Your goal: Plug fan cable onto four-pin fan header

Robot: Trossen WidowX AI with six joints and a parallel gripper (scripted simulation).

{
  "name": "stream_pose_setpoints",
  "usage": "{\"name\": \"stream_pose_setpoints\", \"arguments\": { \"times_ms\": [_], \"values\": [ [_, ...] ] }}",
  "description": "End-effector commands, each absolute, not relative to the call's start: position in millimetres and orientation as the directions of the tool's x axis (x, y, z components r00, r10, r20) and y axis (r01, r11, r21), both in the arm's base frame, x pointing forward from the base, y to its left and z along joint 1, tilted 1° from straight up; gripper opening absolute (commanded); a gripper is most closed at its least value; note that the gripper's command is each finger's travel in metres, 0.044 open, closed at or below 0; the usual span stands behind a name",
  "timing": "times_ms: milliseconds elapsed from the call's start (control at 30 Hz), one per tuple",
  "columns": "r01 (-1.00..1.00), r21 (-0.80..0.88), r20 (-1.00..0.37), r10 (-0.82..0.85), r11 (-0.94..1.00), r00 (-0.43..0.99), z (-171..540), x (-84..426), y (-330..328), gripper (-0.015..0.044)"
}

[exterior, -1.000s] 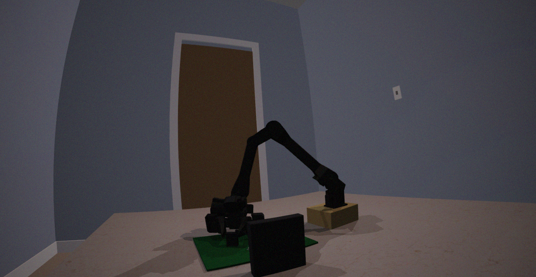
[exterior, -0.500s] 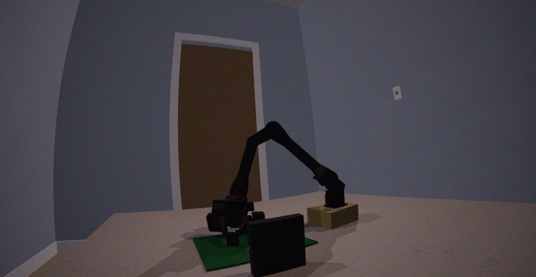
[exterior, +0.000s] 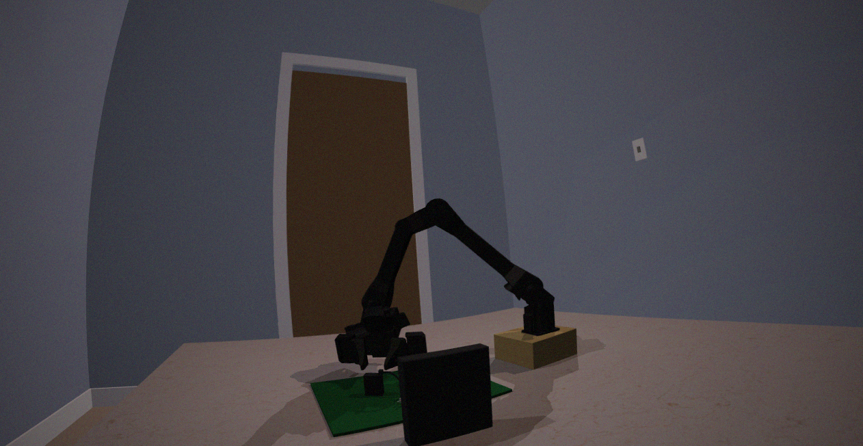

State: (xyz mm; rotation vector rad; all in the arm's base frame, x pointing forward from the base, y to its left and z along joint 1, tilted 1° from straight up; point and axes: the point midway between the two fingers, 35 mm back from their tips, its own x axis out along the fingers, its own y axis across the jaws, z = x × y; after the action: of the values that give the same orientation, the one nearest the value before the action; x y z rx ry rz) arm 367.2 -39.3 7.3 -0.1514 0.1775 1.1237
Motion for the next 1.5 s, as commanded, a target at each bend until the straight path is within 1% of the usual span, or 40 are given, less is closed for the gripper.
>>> {"name": "stream_pose_setpoints", "arguments": {
  "times_ms": [0,800,1133,1467],
  "values": [
    [-0.905,-0.038,-0.222,0.880,0.423,0.420,11.4,364.7,-48.6,0.0205],
    [-0.916,-0.033,-0.196,0.896,0.400,0.398,53.9,342.5,-82.5,0.0205],
    [-0.967,0.055,-0.354,0.910,0.249,0.215,49.0,333.3,-59.1,0.0205],
    [-0.976,0.154,-0.544,0.838,0.152,0.045,42.4,325.7,-43.7,0.0205]
  ]
}}
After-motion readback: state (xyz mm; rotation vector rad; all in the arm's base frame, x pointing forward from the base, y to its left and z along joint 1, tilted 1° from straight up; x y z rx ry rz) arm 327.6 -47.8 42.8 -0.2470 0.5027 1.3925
